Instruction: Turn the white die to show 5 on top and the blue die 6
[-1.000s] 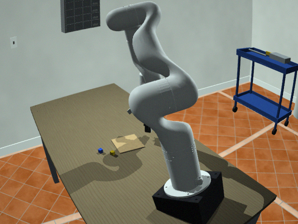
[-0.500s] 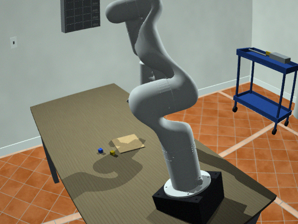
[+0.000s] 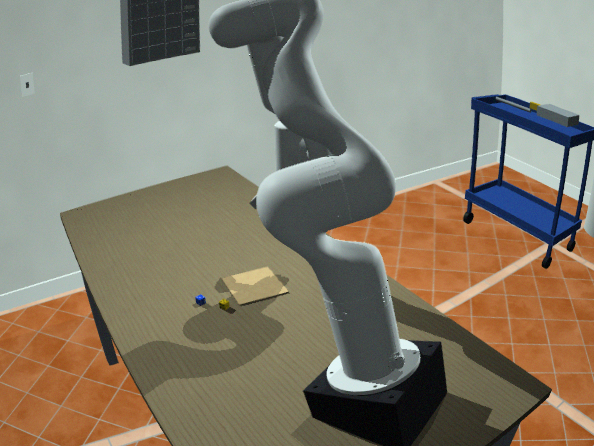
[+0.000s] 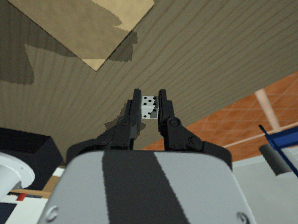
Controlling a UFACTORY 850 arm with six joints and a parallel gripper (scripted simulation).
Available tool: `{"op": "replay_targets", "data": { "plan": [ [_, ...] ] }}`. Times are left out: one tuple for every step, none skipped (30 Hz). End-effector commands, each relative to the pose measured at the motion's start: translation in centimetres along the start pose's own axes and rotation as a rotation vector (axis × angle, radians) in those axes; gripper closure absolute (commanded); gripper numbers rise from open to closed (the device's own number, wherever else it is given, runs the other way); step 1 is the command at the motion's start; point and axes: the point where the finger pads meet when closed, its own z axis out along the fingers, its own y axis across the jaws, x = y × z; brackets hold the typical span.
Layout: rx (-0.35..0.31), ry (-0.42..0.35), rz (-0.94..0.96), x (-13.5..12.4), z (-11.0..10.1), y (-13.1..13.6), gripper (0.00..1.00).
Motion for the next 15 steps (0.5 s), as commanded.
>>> {"op": "replay_targets", "data": {
  "plan": [
    [-0.002,0.002,-0.023,0.25,0.22,0.08,0.85],
    [-0.002,0.002,-0.023,0.25,0.22,0.07,0.85],
    [-0.001,0.004,-0.023,0.24,0.22,0.06,0.85],
    [0.000,0.007,-0.023,0.23,0.23,0.04,0.85],
    [0.000,0.007,-0.023,0.23,0.23,0.04,0.85],
    [0.000,0.007,-0.023,0.23,0.23,0.04,0.85],
    [0.001,0.011,-0.023,0.21,0.23,0.01,0.85],
    [0.003,0.017,-0.023,0.19,0.24,-0.03,0.85],
    [0.006,0.025,-0.023,0.16,0.24,-0.07,0.85],
    [0.008,0.036,-0.022,0.14,0.25,-0.11,0.85],
    [0.010,0.048,-0.022,0.12,0.25,-0.14,0.85],
    [0.011,0.064,-0.022,0.10,0.24,-0.15,0.85],
    [0.011,0.081,-0.022,0.10,0.23,-0.13,0.85],
    [0.008,0.101,-0.023,0.10,0.20,-0.06,0.85],
    [0.004,0.123,-0.023,0.12,0.16,0.06,0.85]
  ]
}}
